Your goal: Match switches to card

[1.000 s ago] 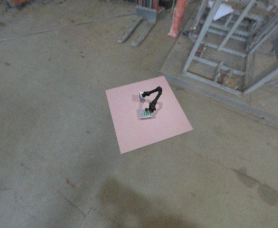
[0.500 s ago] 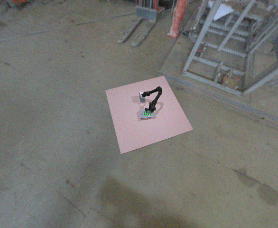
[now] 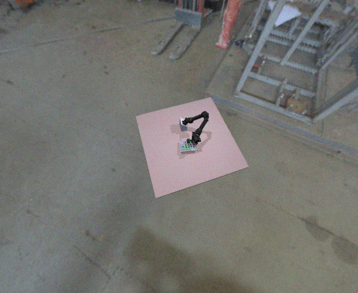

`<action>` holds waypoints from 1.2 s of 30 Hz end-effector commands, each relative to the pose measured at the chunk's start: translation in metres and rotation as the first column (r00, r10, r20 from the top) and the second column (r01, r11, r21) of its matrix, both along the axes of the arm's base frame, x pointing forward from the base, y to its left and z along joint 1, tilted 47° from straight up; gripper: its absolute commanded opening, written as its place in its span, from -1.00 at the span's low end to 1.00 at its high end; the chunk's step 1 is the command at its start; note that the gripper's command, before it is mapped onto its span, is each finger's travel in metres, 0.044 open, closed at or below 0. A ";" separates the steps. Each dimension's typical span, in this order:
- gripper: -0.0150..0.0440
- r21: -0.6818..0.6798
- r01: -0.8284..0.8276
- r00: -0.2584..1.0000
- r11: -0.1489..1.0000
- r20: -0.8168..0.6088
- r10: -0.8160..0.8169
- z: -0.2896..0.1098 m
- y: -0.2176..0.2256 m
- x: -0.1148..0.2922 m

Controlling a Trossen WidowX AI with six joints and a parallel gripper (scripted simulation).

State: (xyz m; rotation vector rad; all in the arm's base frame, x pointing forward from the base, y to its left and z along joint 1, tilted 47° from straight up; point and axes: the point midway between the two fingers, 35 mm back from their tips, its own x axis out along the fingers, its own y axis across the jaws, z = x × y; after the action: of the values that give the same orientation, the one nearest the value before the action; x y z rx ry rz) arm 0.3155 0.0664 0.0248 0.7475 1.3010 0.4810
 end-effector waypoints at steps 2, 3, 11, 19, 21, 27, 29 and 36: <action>-0.49 -0.003 0.004 1.000 1.000 -0.004 -0.004 -0.001 0.000 0.000; -0.49 -0.003 0.004 1.000 1.000 -0.004 -0.004 -0.001 0.000 0.000; -0.49 -0.003 0.004 1.000 1.000 -0.004 -0.004 -0.002 0.001 0.000; -0.49 -0.003 0.004 1.000 1.000 -0.004 -0.004 -0.003 0.002 0.001; -0.49 -0.003 0.004 1.000 1.000 -0.004 -0.004 -0.003 0.002 0.001; -0.49 -0.003 0.004 1.000 1.000 -0.004 -0.004 -0.003 0.002 0.001; -0.49 -0.003 -0.002 1.000 1.000 -0.003 0.002 0.002 -0.004 0.000; -0.49 -0.003 -0.015 1.000 1.000 -0.022 0.015 0.041 -0.044 -0.011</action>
State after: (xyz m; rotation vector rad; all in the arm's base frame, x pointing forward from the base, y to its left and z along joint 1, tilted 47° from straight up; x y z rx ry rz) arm 0.3079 0.0264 0.0572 0.7450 1.3243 0.4693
